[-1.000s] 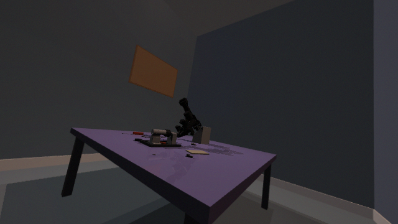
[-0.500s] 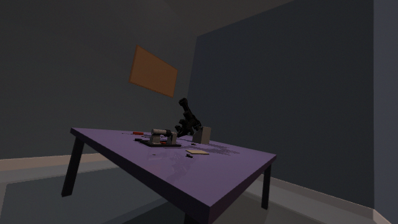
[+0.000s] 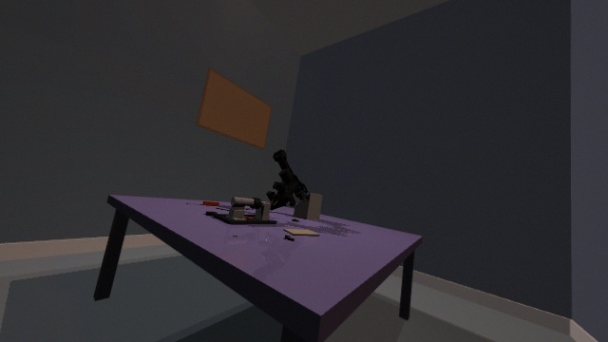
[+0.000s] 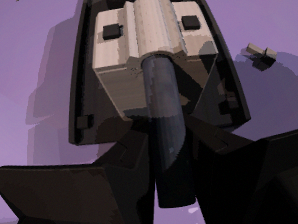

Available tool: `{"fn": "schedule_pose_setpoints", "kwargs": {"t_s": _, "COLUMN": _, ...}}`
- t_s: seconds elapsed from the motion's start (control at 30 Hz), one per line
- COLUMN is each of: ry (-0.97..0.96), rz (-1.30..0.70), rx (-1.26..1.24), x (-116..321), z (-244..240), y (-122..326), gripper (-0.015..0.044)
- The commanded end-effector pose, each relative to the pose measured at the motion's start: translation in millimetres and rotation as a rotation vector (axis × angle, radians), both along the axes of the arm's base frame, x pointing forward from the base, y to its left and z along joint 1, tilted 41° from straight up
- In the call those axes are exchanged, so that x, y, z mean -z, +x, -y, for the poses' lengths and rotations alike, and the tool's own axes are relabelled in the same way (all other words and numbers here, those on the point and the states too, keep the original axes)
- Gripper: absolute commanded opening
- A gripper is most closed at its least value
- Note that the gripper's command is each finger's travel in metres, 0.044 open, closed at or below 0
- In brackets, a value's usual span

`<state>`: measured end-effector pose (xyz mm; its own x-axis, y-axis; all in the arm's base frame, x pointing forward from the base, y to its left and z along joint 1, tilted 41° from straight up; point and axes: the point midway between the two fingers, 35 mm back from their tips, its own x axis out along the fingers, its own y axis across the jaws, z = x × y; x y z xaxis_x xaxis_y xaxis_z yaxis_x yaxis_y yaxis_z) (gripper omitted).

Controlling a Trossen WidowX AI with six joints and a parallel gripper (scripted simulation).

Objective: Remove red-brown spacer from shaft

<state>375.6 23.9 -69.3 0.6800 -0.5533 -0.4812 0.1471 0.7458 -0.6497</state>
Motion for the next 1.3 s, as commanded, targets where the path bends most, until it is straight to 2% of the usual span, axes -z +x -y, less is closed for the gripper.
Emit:
{"fn": "schedule_pose_setpoints", "kwargs": {"t_s": 0.0, "ry": -0.001, "rz": 0.003, "rx": 0.0, "x": -1, "z": 0, "y": 3, "gripper": 0.0}}
{"fn": "schedule_pose_setpoints", "kwargs": {"t_s": 1.27, "ry": -0.001, "rz": 0.003, "rx": 0.0, "x": -2, "z": 2, "y": 13, "gripper": 0.0}}
